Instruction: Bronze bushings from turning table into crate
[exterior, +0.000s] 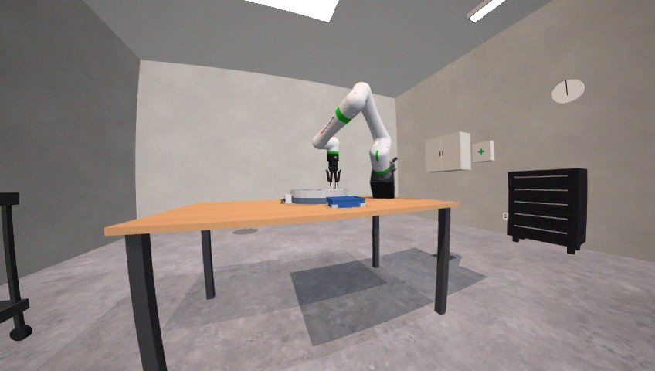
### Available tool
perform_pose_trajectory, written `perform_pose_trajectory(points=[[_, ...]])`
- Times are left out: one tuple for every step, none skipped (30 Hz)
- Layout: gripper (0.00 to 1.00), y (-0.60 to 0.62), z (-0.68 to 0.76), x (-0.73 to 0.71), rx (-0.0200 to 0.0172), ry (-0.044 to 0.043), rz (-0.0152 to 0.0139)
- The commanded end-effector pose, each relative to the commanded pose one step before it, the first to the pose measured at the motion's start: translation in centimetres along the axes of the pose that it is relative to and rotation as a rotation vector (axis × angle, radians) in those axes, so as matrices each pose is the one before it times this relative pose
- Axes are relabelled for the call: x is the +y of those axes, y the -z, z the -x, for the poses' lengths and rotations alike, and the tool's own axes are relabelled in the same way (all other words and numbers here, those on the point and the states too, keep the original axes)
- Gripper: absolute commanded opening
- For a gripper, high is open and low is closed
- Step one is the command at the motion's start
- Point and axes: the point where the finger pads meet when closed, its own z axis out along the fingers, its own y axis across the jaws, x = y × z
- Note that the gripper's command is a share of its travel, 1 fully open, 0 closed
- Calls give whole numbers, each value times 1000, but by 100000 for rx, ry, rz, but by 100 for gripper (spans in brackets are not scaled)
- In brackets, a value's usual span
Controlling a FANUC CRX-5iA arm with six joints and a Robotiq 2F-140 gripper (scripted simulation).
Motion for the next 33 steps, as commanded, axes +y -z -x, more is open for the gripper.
perform_pose_trajectory(points=[[0,1789,-3,3,9,1,-6],[0,482,1,2,0,0,0],[0,471,1,2,0,0,0],[0,449,1,1,0,0,0],[0,416,1,1,0,0,0],[0,375,1,1,0,0,0],[0,327,1,1,0,0,0],[0,273,1,1,0,0,0],[0,0,0,0,0,0,0],[0,0,0,0,0,0,0],[0,216,0,1,0,0,0],[0,159,0,0,0,0,0],[0,106,0,1,0,0,0],[0,59,0,0,0,0,0],[0,24,0,0,0,0,0],[0,4,0,0,0,0,0],[0,0,0,0,0,0,0],[0,0,0,0,0,0,0],[0,0,0,0,0,0,0],[0,0,0,0,0,0,0],[0,0,0,0,0,0,0],[0,0,0,0,0,0,0],[0,0,0,0,0,0,0],[0,0,0,0,0,0,0],[0,0,0,0,0,0,0],[0,0,0,0,0,0,0],[0,0,0,0,0,0,0],[0,0,0,0,0,0,0],[0,0,0,0,0,0,0],[0,0,0,0,0,0,0],[0,0,0,0,0,0,0],[0,0,0,0,0,0,0],[0,0,0,0,0,0,0]])
